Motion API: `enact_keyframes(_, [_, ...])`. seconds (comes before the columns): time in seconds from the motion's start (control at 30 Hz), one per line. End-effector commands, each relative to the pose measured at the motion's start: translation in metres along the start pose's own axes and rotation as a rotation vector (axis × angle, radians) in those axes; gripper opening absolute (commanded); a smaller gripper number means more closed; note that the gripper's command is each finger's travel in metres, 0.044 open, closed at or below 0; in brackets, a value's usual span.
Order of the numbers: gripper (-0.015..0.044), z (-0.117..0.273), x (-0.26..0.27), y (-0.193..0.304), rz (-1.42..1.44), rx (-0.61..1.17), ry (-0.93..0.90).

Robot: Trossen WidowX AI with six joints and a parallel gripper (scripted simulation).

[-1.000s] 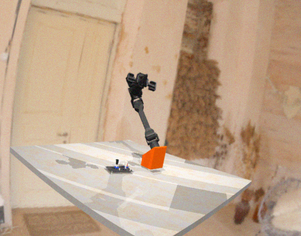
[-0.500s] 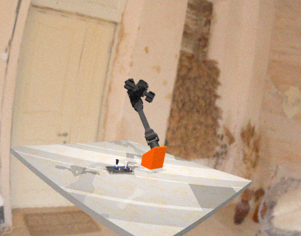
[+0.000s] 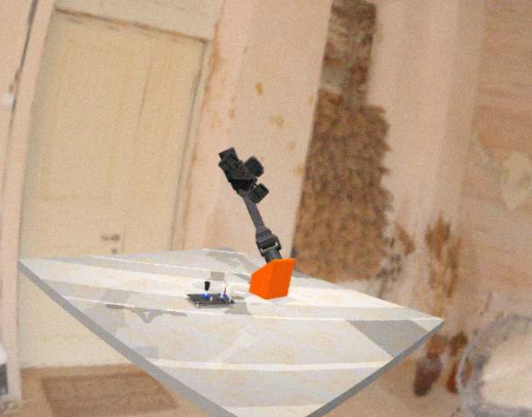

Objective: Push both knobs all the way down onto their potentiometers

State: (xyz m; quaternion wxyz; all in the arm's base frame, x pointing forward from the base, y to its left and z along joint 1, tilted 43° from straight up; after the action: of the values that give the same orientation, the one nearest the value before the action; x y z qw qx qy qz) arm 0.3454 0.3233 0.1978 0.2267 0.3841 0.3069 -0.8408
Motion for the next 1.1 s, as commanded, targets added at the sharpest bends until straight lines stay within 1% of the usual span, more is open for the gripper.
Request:
enact_keyframes(0.0, [0.0, -0.003, 0.01, 0.012, 0.067, 0.059, -0.044])
enact_keyframes(0.57, [0.0, -0.006, 0.057, 0.068, 0.392, 0.271, -0.319])
enact_keyframes(1.07, [0.0, 0.006, 0.096, 0.111, 0.687, 0.356, -0.633])
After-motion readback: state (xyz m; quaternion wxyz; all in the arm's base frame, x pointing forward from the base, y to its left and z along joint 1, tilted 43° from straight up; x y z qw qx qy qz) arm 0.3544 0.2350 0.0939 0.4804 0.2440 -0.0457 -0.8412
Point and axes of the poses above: the point midway between the two fingers, 35 mm back from their tips, its own z axis back along the fingers, its own x axis across the jaws, y = z × x, the point moved 4 cm from there along z, back along the fingers, and after that the axes turned 4 degrees about z, right-handed, at the moved point
